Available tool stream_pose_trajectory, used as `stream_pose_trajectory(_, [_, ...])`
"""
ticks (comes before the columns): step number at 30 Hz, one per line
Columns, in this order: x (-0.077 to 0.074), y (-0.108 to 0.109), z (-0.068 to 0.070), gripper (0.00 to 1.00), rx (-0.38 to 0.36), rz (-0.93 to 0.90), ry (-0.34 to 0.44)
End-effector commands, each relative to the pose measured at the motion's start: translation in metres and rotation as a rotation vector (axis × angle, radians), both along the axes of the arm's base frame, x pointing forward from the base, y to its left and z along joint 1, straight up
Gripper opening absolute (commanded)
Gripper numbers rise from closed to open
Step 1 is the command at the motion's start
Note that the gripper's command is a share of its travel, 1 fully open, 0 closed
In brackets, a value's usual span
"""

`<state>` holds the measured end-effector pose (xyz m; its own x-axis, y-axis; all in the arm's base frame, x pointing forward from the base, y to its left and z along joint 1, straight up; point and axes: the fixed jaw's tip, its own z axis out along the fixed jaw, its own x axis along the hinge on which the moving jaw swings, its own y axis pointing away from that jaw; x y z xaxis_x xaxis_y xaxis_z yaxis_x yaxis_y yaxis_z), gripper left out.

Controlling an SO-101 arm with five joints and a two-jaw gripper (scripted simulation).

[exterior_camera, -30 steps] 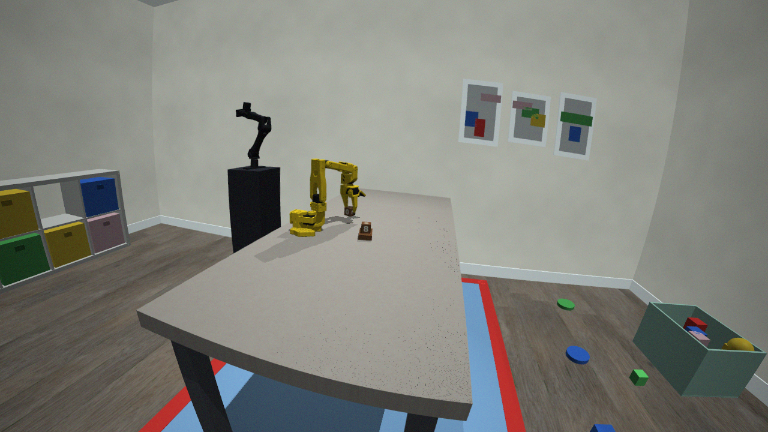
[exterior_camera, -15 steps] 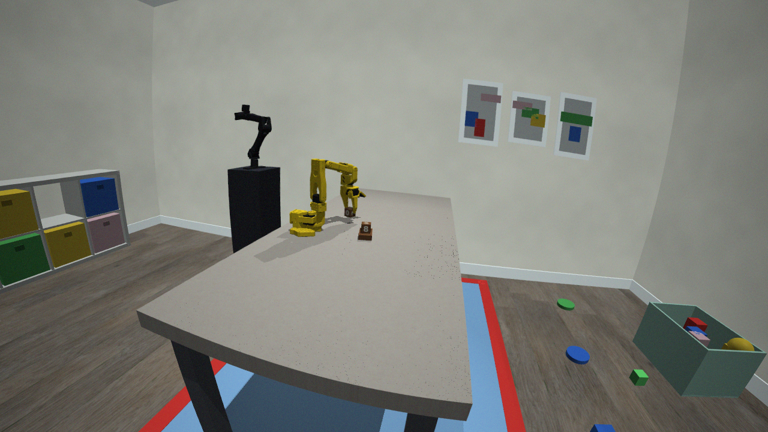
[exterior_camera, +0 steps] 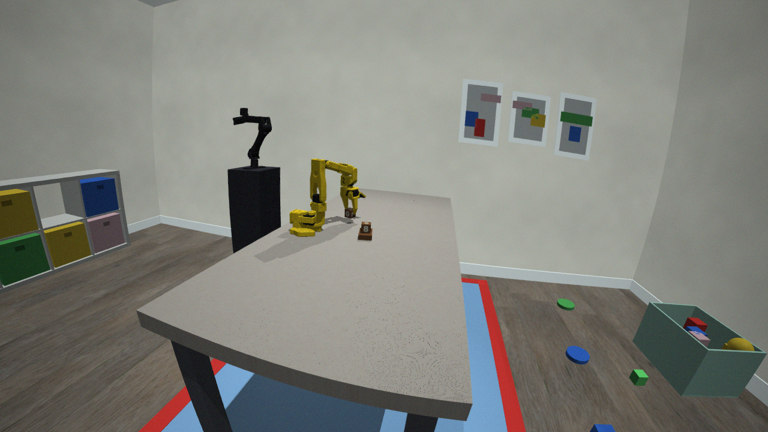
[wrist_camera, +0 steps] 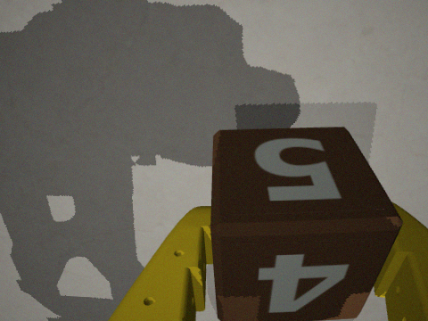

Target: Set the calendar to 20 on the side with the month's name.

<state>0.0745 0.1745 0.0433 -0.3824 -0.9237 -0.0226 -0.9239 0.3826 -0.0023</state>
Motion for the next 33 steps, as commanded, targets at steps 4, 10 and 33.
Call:
stream_pose_trajectory(4, [-0.001, 0.004, 0.001, 0.00, 0.027, 0.018, -0.012])
stream_pose_trajectory(10, [-0.001, 0.004, -0.003, 0.00, 0.027, 0.018, -0.012])
stream_pose_trajectory(33, [-0.001, 0.004, -0.009, 0.00, 0.027, 0.018, -0.012])
